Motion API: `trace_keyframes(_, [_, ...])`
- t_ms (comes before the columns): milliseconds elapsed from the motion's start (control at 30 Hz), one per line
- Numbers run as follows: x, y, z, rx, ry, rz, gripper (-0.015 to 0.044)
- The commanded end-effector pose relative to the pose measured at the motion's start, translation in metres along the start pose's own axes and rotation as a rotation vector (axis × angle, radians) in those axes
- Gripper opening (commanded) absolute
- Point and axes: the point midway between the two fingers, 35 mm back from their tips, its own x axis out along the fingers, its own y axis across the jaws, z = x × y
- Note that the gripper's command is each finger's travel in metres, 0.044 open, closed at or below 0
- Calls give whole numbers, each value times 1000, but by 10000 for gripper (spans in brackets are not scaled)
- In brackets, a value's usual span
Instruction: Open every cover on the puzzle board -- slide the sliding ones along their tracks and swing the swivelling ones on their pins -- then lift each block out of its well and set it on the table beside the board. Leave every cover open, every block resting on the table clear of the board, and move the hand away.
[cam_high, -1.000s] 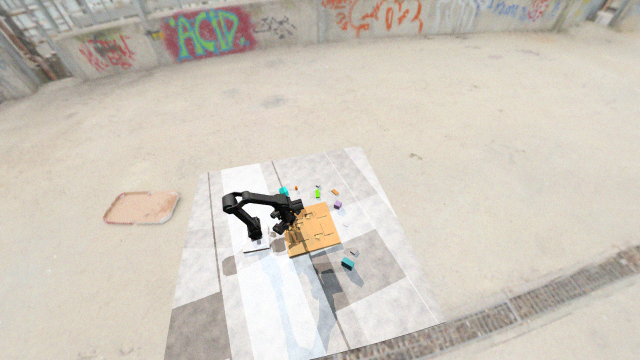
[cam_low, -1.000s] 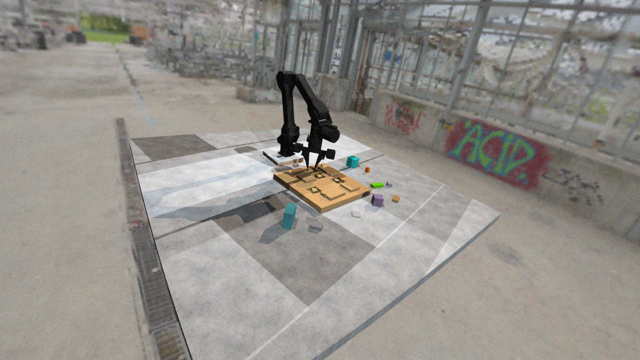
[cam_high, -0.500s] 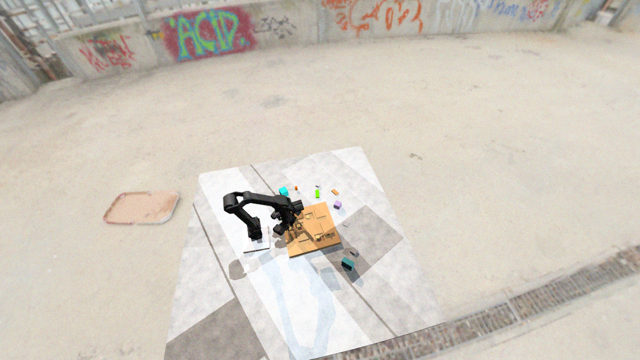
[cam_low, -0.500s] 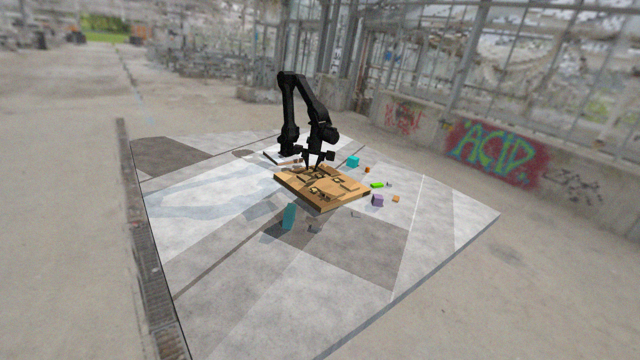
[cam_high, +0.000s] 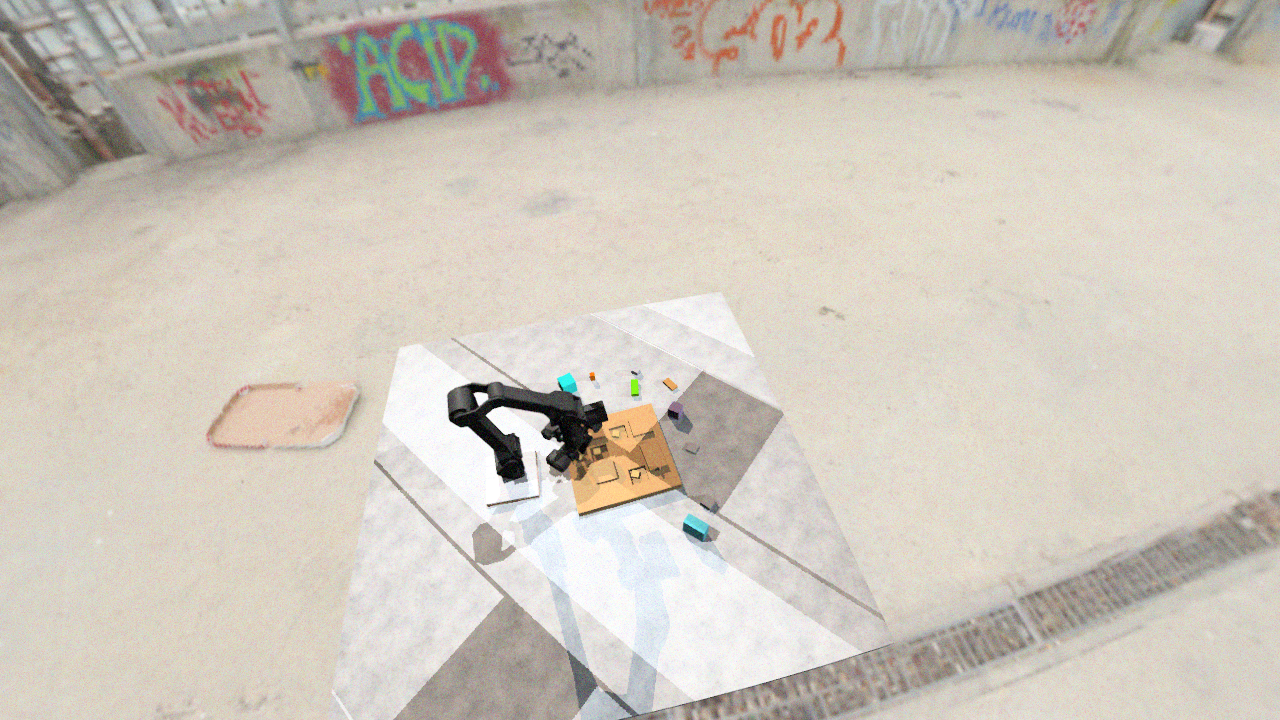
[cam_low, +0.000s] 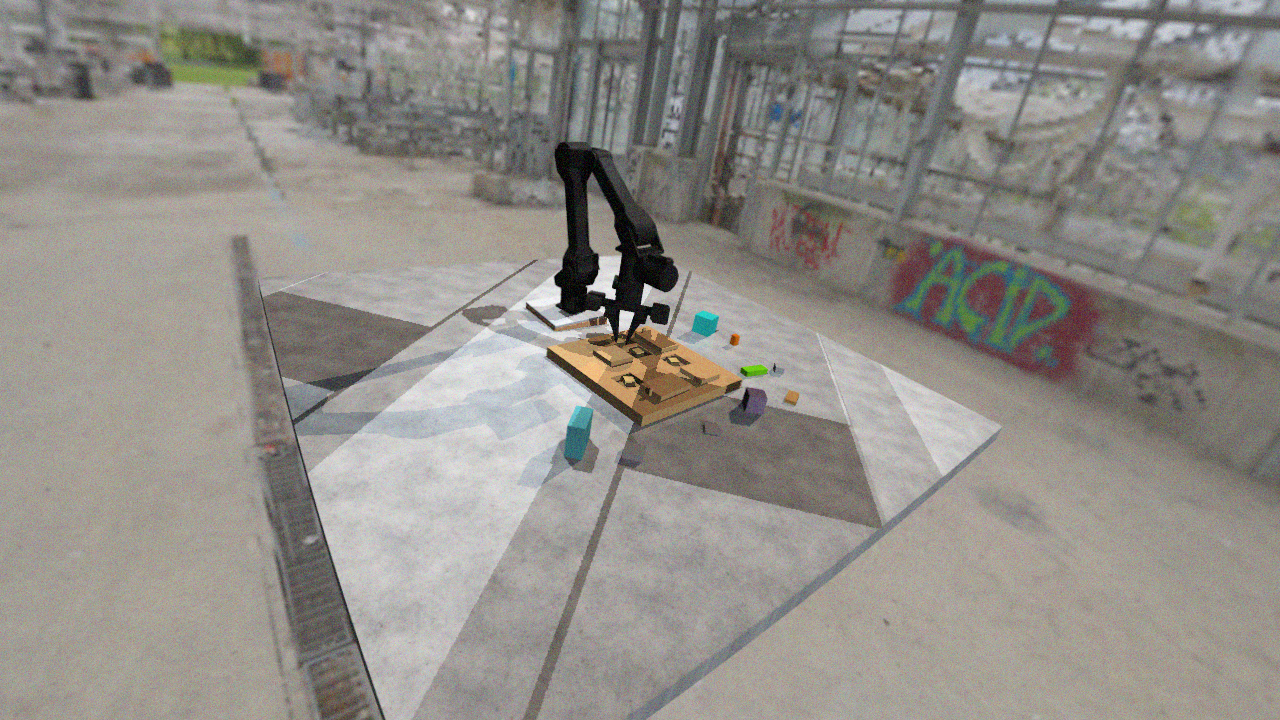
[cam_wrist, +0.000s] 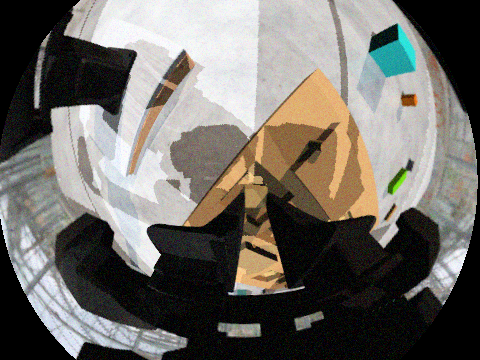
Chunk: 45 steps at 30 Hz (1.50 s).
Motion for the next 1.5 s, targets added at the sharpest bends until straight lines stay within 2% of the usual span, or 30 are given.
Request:
trace_keyframes(0, [-1, 0, 0, 0, 1, -1, 80])
trace_keyframes(1467, [-55, -1, -1, -4, -5, 2, 80])
